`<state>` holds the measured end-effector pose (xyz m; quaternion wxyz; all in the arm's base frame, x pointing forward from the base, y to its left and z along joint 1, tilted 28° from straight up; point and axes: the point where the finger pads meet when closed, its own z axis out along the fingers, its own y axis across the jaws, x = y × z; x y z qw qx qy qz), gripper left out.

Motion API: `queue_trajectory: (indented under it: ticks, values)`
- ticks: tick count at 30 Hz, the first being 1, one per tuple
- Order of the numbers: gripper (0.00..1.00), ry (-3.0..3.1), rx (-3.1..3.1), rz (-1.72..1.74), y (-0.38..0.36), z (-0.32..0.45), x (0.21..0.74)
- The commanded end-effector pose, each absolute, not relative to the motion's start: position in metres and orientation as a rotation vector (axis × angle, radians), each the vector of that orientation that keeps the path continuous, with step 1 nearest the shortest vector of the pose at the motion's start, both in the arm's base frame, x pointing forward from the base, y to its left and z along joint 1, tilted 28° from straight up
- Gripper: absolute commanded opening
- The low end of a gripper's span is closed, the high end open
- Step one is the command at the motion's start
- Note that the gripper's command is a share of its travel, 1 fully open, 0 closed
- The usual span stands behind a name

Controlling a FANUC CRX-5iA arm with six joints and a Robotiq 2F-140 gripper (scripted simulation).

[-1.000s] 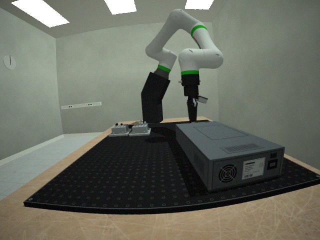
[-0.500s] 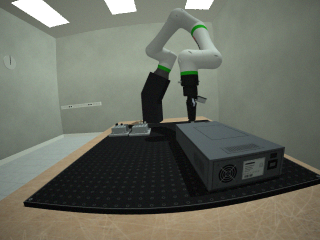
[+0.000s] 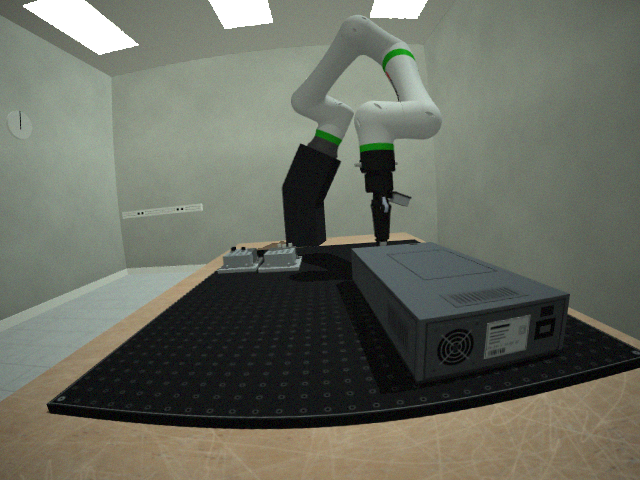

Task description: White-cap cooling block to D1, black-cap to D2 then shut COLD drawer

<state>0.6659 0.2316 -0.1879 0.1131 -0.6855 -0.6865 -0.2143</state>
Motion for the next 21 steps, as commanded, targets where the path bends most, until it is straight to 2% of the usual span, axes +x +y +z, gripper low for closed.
queue_trajectory:
  ticks: [1, 21]
  values:
    - [0.1, -2.015, -2.012, -0.631, 0.2313, -0.1873, 0.6634]
    - [0.1, -2.015, -2.012, -0.631, 0.2265, -0.178, 0.662]
